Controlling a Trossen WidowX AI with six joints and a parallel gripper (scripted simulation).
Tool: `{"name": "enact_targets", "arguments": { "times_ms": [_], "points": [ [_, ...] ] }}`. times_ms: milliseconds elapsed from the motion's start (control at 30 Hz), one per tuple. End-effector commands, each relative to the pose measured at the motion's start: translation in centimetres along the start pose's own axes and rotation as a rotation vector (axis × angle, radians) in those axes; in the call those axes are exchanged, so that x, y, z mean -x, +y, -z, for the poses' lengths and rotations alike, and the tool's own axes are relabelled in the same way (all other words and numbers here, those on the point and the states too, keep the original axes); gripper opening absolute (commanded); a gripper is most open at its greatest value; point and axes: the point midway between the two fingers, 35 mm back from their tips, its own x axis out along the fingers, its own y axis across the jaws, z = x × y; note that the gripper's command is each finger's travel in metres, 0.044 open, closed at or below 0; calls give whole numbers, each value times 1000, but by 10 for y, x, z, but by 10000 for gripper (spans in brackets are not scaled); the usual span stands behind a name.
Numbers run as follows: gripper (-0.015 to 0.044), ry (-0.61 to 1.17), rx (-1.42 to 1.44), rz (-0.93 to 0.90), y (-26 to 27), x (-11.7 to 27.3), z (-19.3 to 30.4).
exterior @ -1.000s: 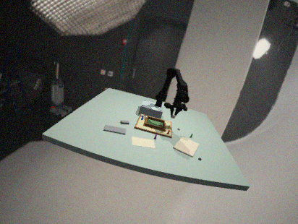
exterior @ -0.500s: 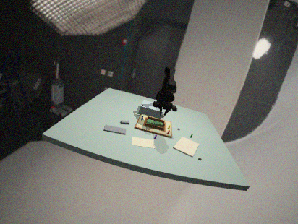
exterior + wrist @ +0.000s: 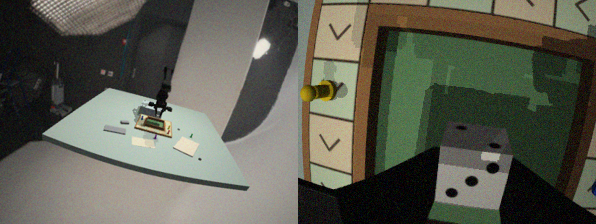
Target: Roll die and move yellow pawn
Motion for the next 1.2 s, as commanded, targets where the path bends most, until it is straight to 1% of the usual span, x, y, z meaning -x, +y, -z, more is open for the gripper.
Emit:
{"name": "enact_targets", "arguments": {
  "times_ms": [0, 500, 567, 800, 1067, 1167],
  "points": [
    [0, -136, -1, 5, 0, -4, -2],
    [0, -646, -4, 1, 0, -14, -6],
    [0, -691, -4, 0, 1, -13, -5],
    [0, -696, -4, 0, 1, -15, -7],
    [0, -695, -4, 0, -2, 27, 17],
    [0, -694, -4, 0, -2, 34, 25]
  ]
}}
